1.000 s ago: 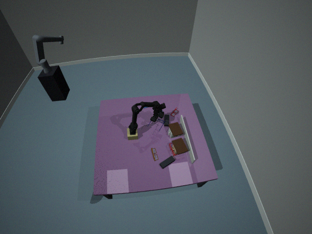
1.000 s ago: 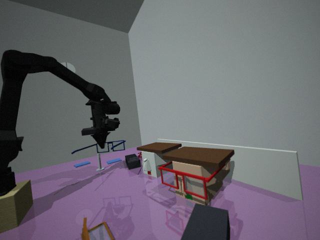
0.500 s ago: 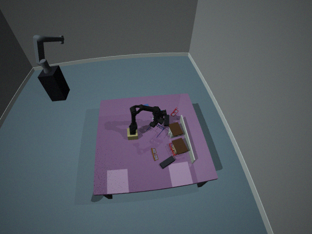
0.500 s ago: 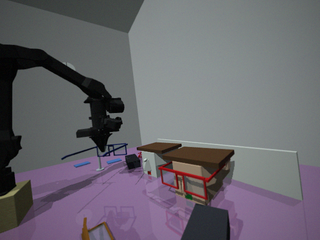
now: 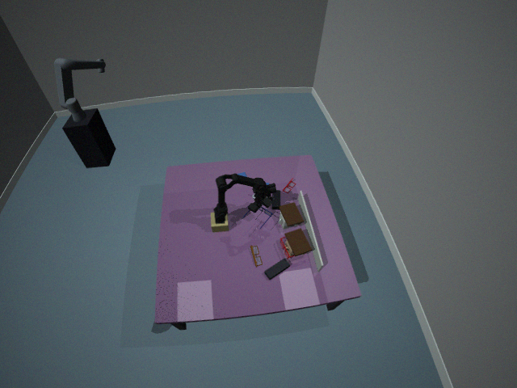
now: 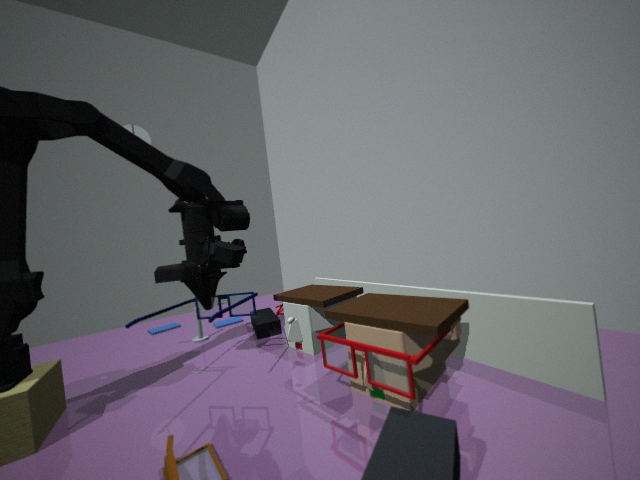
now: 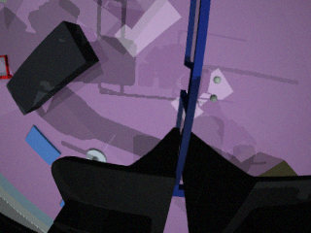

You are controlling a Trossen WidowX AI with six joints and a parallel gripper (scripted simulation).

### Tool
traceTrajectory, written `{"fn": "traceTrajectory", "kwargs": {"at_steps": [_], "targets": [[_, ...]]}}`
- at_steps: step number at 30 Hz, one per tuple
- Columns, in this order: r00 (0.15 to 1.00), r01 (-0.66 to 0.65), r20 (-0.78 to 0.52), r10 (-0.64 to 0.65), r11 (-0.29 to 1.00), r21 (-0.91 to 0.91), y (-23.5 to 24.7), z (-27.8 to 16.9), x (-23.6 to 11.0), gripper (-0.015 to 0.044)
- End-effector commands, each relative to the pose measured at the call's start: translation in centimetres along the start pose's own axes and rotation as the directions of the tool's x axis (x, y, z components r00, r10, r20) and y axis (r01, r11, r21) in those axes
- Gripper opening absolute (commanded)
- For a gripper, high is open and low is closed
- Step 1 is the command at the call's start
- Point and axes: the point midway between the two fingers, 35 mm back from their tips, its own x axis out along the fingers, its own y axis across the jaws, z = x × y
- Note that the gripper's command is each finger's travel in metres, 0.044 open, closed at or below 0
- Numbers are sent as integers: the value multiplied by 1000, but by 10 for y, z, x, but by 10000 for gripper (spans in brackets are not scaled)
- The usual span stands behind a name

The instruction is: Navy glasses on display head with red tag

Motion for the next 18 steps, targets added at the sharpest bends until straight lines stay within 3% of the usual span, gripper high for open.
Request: {"fn": "traceTrajectory", "kwargs": {"at_steps": [1,18], "targets": [[1000,7,-9,-7,1000,-6,-1,-1,7,0],[1000,7,-9,-7,1000,-6,0,0,27,0]]}}
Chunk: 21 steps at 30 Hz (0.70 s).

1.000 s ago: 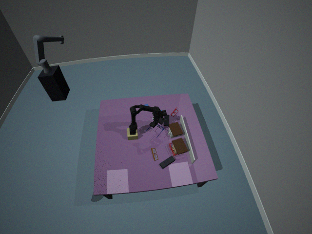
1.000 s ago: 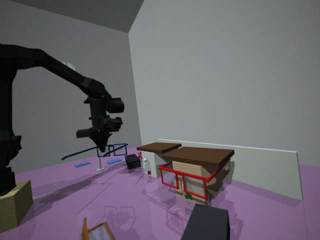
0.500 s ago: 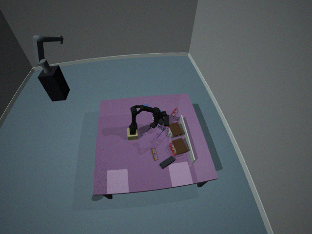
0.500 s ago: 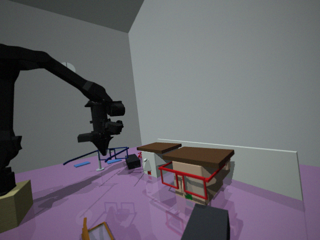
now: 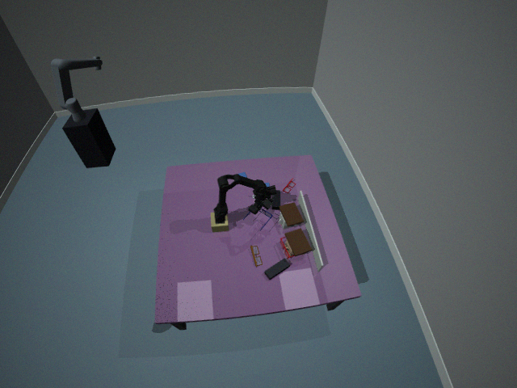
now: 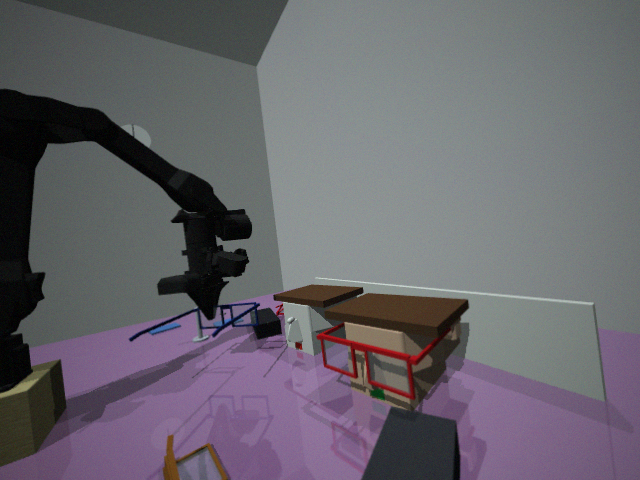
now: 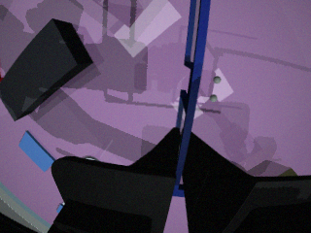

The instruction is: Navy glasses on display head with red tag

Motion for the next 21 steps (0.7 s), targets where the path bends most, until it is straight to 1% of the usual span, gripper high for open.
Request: {"fn": "traceTrajectory", "kwargs": {"at_steps": [1,21], "targets": [[1000,7,-9,-7,1000,-6,-1,-2,7,0],[1000,7,-9,-7,1000,-6,-2,-2,30,0]]}}
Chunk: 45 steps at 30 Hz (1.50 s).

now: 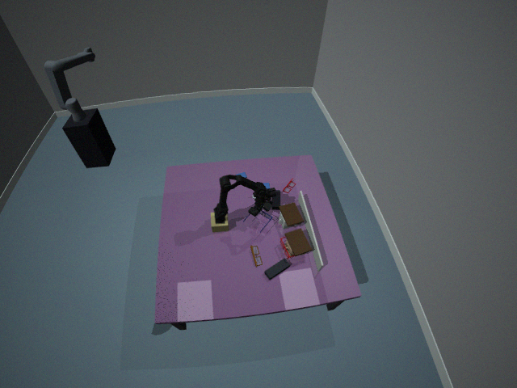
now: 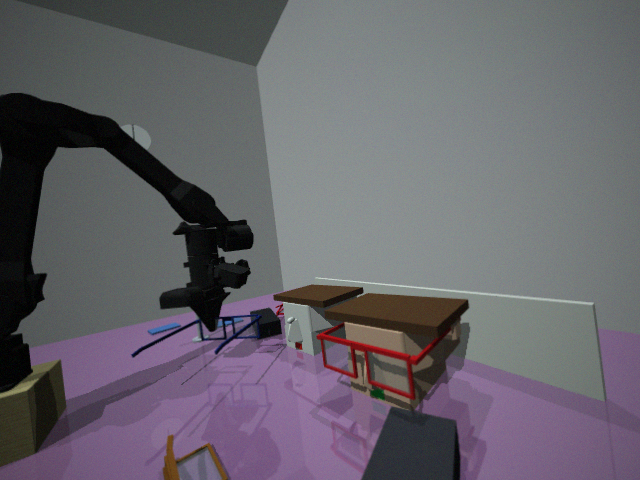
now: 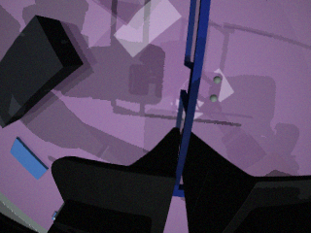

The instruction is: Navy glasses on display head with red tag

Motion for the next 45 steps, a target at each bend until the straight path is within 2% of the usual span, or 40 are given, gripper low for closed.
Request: {"fn": "traceTrajectory", "kwargs": {"at_steps": [1,39,43,45], "targets": [[1000,7,-9,-7,1000,-6,-2,-2,7,0],[1000,7,-9,-7,1000,-6,-6,-5,44,0],[1000,3,-2,-3,1000,0,-5,-4,41,105],[1000,3,-2,-3,1000,0,-5,-4,41,108]]}}
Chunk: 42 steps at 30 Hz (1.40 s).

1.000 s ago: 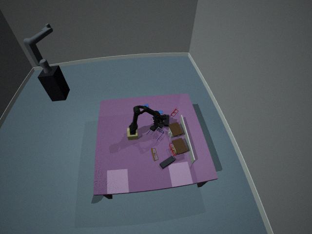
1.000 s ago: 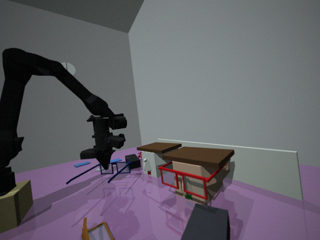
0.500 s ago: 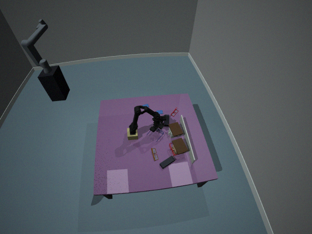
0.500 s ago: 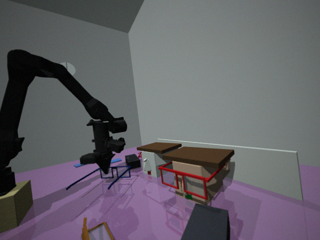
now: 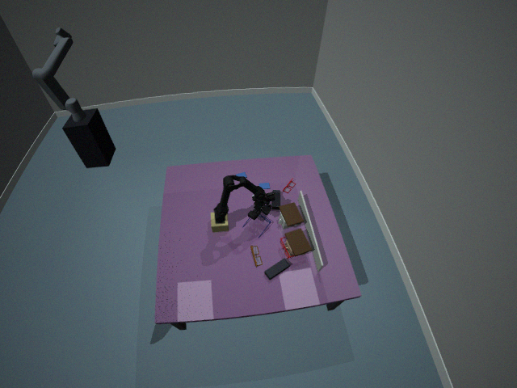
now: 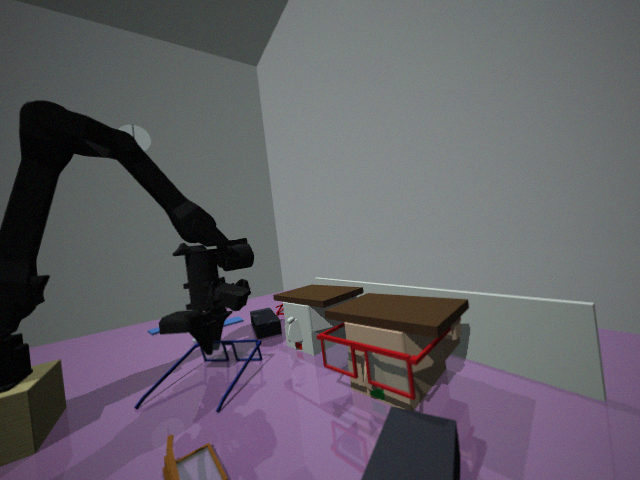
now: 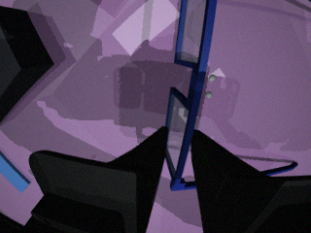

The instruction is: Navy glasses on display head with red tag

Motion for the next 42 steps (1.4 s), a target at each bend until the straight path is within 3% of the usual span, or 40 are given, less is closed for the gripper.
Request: {"fn": "traceTrajectory", "kwargs": {"at_steps": [1,30,37,40,42], "targets": [[1000,-1,1,1,1000,0,0,0,0,108],[1000,5,-6,-5,1000,-6,-14,-1,-9,108],[1000,3,-6,-3,1000,-6,-1,-1,-56,108],[1000,3,-6,-3,1000,-6,-1,-1,-58,108],[1000,-2,2,2,1000,-11,-1,1,-53,160]]}}
